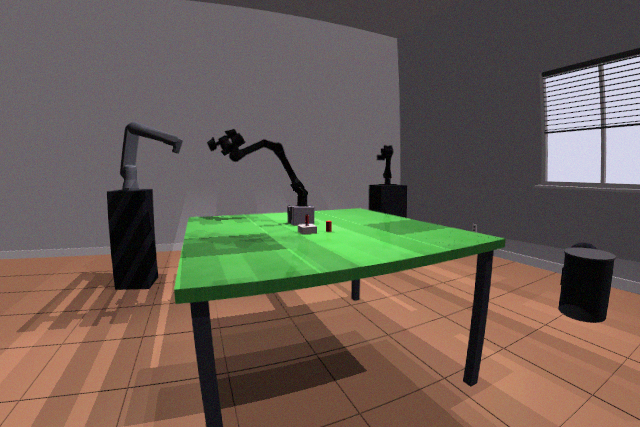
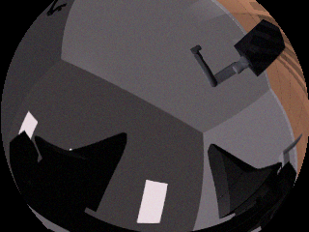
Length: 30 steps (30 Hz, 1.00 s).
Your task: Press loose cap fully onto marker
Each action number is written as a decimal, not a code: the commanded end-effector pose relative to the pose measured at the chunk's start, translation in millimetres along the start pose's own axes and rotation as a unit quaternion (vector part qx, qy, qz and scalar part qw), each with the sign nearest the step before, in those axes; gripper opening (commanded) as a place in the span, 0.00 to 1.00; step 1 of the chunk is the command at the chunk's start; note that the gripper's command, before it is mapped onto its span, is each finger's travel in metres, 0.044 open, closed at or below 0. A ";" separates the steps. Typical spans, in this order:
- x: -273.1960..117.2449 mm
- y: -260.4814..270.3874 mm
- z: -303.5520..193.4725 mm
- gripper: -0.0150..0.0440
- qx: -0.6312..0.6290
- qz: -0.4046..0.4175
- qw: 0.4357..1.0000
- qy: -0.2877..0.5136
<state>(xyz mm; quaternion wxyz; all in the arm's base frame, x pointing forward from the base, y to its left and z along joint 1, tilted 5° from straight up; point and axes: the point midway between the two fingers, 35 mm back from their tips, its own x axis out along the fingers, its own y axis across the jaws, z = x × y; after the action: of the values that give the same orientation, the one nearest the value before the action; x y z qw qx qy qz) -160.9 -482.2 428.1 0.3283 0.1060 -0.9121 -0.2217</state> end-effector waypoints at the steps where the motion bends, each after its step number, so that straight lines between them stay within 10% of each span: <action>1: -1.5 -1.3 -1.7 0.89 -0.002 -0.003 1.000 0.002; 6: -43.9 -33.6 -44.6 0.67 -0.059 -0.090 0.993 0.050; 21: -220.2 -91.5 -147.9 0.67 -0.182 -0.299 0.906 0.239; 30: -375.0 -99.0 -184.4 0.67 -0.299 -0.391 0.756 0.432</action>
<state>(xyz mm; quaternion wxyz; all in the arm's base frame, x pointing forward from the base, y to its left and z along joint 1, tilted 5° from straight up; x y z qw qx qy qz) 211.7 -518.8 321.8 0.5536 0.4197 -0.5101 -0.5071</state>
